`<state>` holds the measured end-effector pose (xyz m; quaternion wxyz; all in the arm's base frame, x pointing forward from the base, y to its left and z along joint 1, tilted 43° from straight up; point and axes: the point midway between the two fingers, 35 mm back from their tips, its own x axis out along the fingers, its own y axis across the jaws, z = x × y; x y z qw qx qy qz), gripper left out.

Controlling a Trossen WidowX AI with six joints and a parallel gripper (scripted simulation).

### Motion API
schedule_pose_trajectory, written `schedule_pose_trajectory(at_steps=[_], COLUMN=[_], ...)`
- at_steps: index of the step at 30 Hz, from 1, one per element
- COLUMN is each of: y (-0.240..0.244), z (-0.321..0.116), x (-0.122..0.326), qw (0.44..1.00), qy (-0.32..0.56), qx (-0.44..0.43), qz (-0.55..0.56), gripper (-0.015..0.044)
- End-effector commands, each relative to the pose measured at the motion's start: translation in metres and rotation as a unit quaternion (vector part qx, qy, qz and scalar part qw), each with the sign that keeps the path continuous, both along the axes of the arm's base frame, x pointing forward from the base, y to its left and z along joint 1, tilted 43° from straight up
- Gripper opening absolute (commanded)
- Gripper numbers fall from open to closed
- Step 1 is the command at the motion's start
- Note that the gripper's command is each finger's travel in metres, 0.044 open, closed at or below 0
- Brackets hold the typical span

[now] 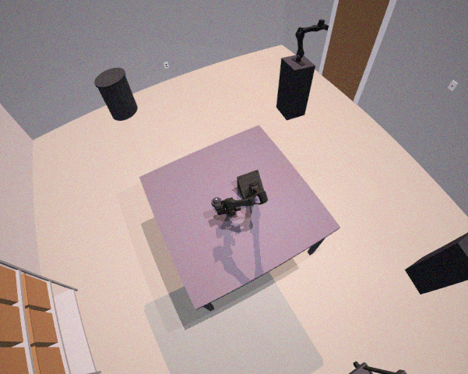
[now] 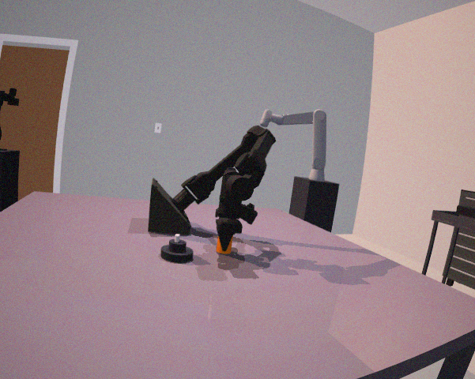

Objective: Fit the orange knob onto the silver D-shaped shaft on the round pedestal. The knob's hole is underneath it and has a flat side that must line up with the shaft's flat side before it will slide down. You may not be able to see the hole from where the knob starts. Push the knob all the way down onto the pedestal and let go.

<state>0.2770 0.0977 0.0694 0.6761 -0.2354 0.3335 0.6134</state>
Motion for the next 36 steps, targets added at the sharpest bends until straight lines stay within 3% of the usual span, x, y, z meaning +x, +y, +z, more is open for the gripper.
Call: schedule_pose_trajectory(at_steps=[1, 6, 15, 31, 36], y=[0.003, 0.003, 0.003, 0.003, -0.037], z=[-0.004, -0.004, -0.003, -0.003, 0.037], x=[0.000, -0.001, -0.001, -0.001, 0.000], qw=[1.000, 1.000, 1.000, 1.000, 1.000], qy=[0.000, 0.000, -0.001, -0.001, 0.000], qx=[0.003, 0.003, 0.001, 0.001, -0.001], qz=[-0.003, -0.003, -0.001, -0.001, -0.003], gripper=[0.0000, 0.0000, 0.0236, 0.0240, 0.0371])
